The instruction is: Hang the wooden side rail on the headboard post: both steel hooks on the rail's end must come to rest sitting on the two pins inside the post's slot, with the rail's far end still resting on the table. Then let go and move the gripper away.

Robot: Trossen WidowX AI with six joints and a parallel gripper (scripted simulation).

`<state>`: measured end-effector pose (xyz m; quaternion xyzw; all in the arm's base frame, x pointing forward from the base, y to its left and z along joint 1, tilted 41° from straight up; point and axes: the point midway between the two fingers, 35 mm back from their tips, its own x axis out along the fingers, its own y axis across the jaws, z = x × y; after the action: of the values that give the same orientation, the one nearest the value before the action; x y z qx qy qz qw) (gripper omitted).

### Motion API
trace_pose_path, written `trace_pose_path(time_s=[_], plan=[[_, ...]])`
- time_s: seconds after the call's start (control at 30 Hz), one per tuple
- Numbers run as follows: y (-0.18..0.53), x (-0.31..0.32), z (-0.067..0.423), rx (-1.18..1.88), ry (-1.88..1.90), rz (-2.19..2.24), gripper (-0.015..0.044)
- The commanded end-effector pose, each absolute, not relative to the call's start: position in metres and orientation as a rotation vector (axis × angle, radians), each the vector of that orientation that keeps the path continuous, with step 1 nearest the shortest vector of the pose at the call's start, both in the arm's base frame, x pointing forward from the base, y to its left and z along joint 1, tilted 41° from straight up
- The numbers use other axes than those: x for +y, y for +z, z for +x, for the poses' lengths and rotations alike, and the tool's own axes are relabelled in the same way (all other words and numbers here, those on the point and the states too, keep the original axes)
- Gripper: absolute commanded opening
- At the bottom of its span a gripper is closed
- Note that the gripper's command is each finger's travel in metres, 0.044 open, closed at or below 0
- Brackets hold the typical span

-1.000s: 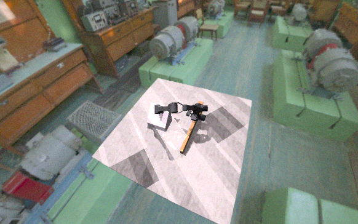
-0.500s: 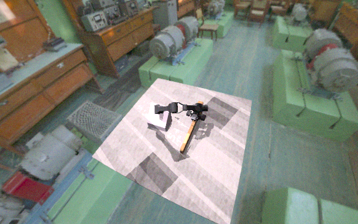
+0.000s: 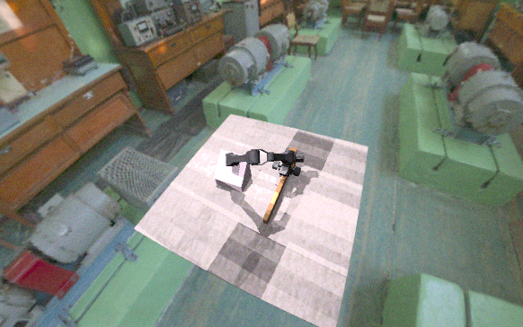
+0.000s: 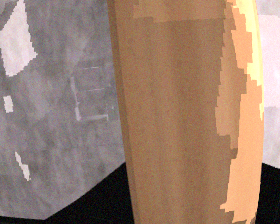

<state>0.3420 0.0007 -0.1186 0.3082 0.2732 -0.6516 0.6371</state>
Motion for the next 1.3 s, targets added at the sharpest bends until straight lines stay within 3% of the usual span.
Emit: trace_pose_path(time_s=[0.0, 1.27], plan=[[-0.1175, 0.0084, 0.3454, 0.625, -1.471, 0.712, 0.0], [-0.1207, 0.0112, 0.3446, 0.625, -1.471, 0.712, 0.0]])
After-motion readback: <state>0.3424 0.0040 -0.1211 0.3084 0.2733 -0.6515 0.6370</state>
